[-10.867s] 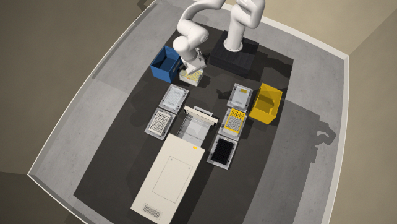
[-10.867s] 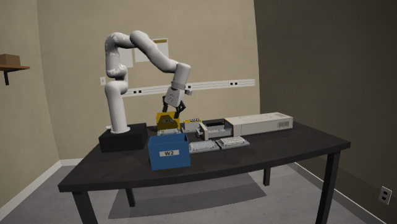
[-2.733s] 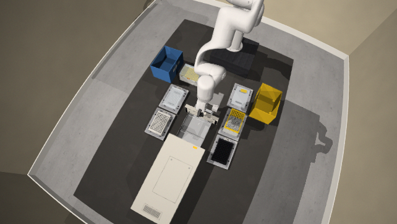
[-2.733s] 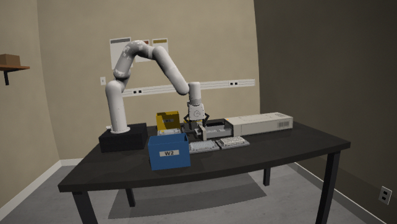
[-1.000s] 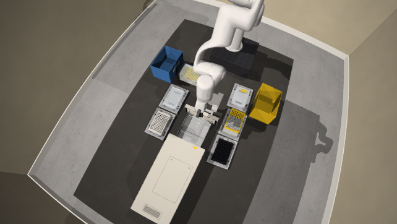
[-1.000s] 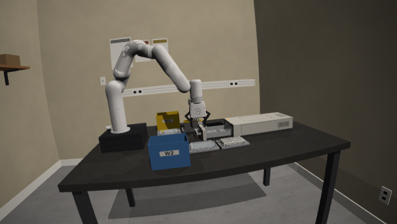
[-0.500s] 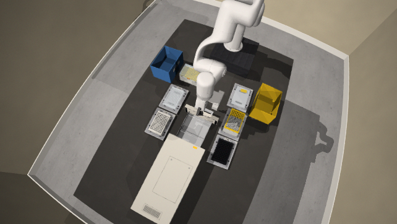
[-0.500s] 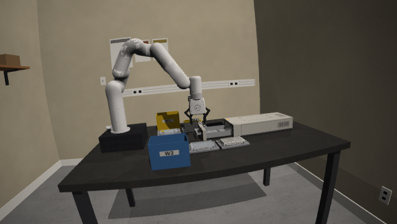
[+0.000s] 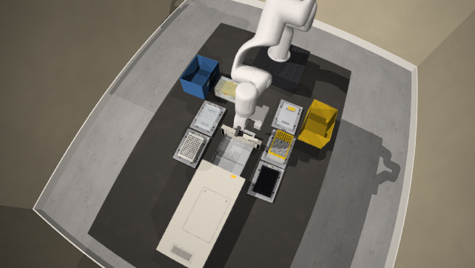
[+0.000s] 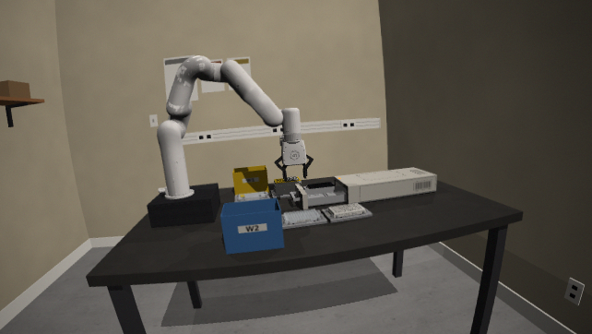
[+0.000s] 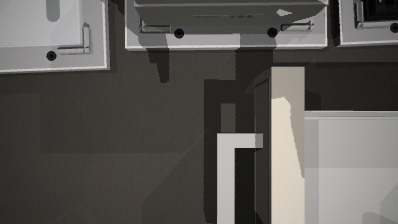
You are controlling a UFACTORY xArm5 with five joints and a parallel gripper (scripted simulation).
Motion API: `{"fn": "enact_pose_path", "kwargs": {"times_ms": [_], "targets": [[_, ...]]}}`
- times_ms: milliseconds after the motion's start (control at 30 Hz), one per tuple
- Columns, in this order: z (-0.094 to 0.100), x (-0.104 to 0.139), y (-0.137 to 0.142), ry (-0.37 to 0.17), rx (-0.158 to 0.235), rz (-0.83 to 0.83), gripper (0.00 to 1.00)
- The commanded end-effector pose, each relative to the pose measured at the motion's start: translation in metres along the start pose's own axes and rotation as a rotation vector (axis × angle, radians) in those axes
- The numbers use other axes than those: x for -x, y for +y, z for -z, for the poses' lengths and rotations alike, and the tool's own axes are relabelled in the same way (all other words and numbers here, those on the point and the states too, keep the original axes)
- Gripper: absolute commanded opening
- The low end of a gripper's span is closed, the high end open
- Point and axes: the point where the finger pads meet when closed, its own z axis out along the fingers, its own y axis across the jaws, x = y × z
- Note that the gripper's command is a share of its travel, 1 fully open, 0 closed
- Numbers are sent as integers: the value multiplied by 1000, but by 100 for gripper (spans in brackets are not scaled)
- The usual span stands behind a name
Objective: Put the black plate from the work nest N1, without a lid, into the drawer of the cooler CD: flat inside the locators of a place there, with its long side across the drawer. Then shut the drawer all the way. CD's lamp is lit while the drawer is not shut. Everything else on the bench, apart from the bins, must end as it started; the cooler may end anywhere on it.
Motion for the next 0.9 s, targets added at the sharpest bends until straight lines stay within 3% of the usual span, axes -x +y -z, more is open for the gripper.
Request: {"fn": "enact_pose_path", "kwargs": {"times_ms": [0, 867], "targets": [[6, 0, 1, 0, 4, 0, 88], [47, 0, 1, 0, 4, 0, 88]]}}
